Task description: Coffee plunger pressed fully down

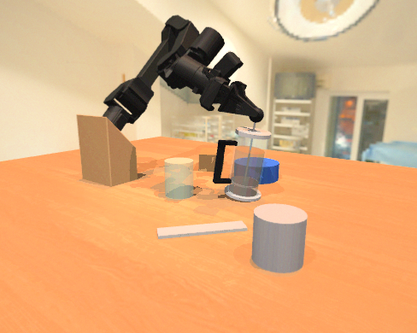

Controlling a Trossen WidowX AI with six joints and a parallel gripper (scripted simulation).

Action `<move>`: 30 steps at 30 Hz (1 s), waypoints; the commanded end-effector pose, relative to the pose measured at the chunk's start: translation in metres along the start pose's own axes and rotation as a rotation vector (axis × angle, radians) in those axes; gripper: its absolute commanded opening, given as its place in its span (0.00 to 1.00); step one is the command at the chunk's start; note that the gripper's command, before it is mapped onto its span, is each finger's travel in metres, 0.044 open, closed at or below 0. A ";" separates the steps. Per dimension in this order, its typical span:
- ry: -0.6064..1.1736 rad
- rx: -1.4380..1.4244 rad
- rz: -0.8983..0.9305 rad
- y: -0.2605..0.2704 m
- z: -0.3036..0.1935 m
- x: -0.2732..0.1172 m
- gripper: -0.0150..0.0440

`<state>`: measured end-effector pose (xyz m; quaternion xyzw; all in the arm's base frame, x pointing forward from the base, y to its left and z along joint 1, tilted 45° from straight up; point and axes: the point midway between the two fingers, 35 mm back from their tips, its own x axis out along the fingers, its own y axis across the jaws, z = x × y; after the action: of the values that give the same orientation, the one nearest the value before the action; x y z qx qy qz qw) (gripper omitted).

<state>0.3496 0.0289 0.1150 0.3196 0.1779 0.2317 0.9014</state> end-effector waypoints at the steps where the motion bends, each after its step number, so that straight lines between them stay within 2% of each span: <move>1: 0.023 0.020 0.009 0.000 -0.006 0.003 0.47; 29: 0.010 0.007 0.004 -0.001 -0.001 0.003 0.47; 30: 0.010 0.007 0.004 -0.001 -0.001 0.003 0.52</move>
<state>0.3524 0.0299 0.1133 0.3219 0.1822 0.2347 0.8990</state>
